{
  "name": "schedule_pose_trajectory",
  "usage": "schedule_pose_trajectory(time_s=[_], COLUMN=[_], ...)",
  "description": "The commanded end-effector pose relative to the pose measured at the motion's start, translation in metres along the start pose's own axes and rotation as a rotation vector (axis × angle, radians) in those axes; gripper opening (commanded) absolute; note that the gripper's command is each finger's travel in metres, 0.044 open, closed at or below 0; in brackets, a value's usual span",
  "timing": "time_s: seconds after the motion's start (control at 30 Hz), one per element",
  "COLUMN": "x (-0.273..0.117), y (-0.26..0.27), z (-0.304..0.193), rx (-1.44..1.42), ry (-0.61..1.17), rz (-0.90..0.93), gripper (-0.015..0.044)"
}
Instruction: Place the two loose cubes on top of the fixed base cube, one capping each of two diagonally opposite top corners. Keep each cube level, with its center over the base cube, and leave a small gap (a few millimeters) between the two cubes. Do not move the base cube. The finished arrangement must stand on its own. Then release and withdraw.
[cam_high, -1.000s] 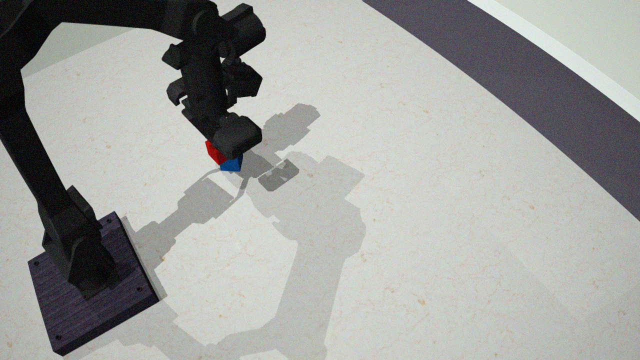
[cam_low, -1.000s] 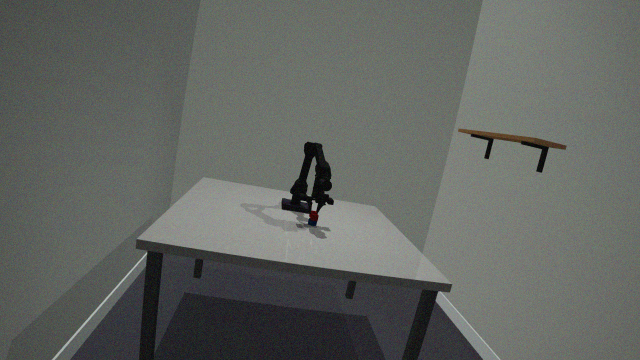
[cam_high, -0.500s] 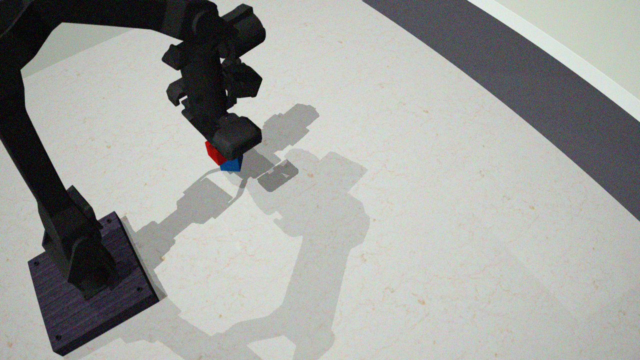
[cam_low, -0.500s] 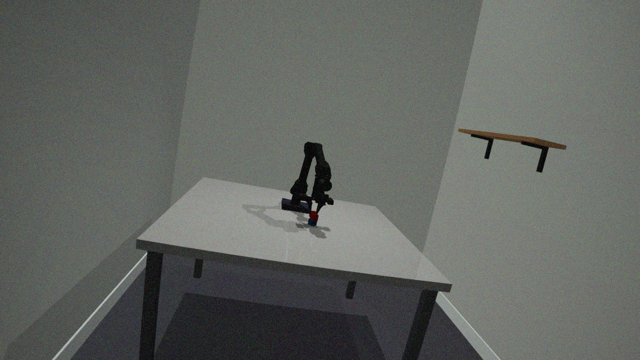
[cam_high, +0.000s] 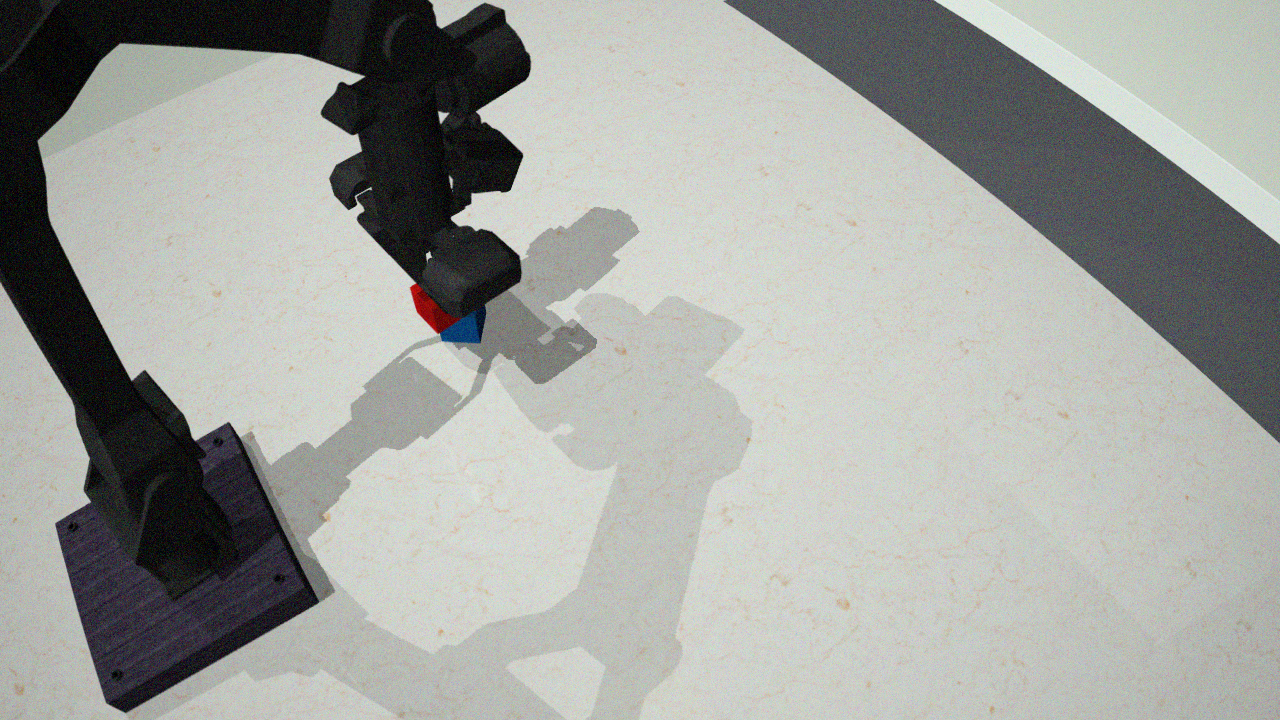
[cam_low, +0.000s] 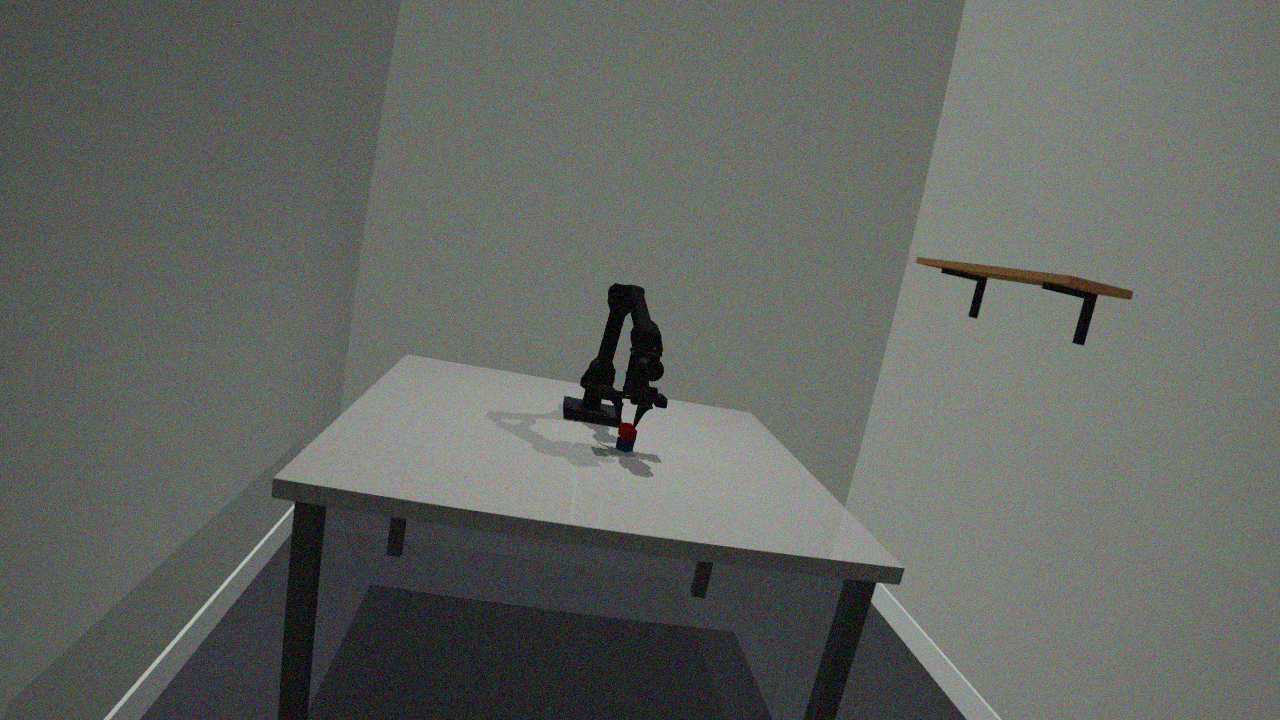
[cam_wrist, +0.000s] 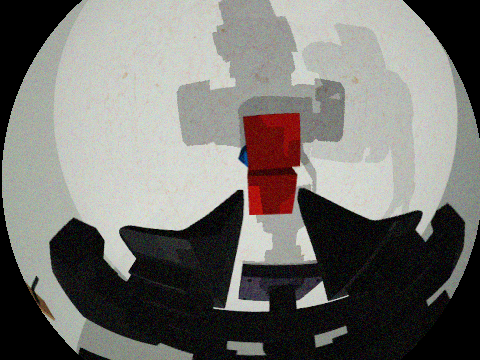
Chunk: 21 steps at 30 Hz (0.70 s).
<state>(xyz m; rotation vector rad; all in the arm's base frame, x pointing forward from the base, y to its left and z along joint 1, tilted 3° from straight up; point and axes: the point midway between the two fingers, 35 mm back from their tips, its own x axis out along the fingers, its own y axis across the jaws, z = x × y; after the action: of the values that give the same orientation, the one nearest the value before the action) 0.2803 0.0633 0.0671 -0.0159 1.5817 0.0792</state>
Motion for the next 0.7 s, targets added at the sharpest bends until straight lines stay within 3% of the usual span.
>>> schedule_pose_trajectory(time_s=[0.0, 0.67], x=[-0.008, -0.041], y=[0.000, 0.000], z=[0.002, 0.002], rx=[-0.002, -0.002], ry=[-0.010, -0.010], rz=[0.002, 0.001], gripper=[0.0205, 0.0205])
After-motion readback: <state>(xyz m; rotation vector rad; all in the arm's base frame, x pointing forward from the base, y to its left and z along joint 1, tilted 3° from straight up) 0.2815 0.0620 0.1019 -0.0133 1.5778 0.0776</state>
